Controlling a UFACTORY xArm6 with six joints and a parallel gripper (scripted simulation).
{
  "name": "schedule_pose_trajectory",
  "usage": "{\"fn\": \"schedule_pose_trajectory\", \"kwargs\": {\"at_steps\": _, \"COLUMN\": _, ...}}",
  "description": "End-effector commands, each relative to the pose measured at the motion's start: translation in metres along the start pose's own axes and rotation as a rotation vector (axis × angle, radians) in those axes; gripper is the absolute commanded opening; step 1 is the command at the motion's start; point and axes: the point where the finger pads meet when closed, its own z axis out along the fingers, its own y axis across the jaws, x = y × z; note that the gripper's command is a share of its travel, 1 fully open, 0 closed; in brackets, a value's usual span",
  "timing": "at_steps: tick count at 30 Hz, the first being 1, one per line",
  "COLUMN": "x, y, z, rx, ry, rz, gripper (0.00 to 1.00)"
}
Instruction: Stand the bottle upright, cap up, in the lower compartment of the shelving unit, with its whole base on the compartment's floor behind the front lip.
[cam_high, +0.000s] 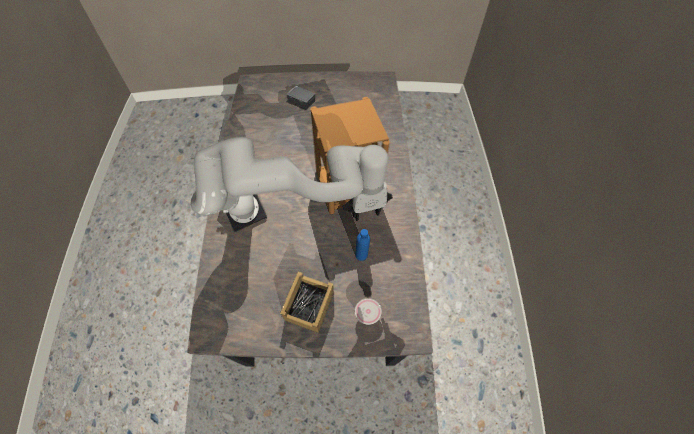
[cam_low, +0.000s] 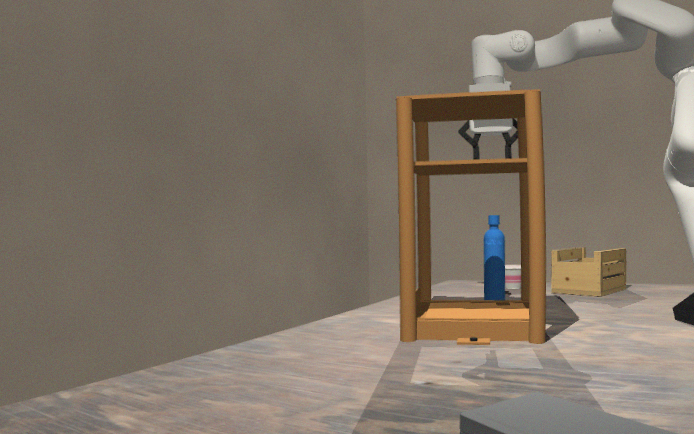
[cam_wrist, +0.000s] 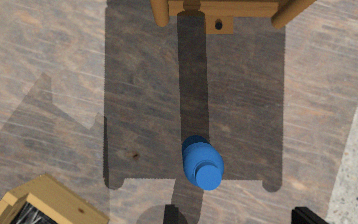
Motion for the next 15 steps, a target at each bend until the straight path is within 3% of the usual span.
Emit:
{"fn": "schedule_pose_trajectory", "kwargs": {"at_steps": 1, "x": -0.0002, "y": 0.0006, "z": -0.0016, "rx": -0.004, "ry": 0.000, "rz": 0.001, "gripper": 0.71}}
{"fn": "schedule_pose_trajectory", "kwargs": {"at_steps": 15, "x": 0.0029, "y": 0.0018, "z": -0.0028, "rx": -0.009, "ry": 0.003, "rz": -0.003, "gripper": 0.71}}
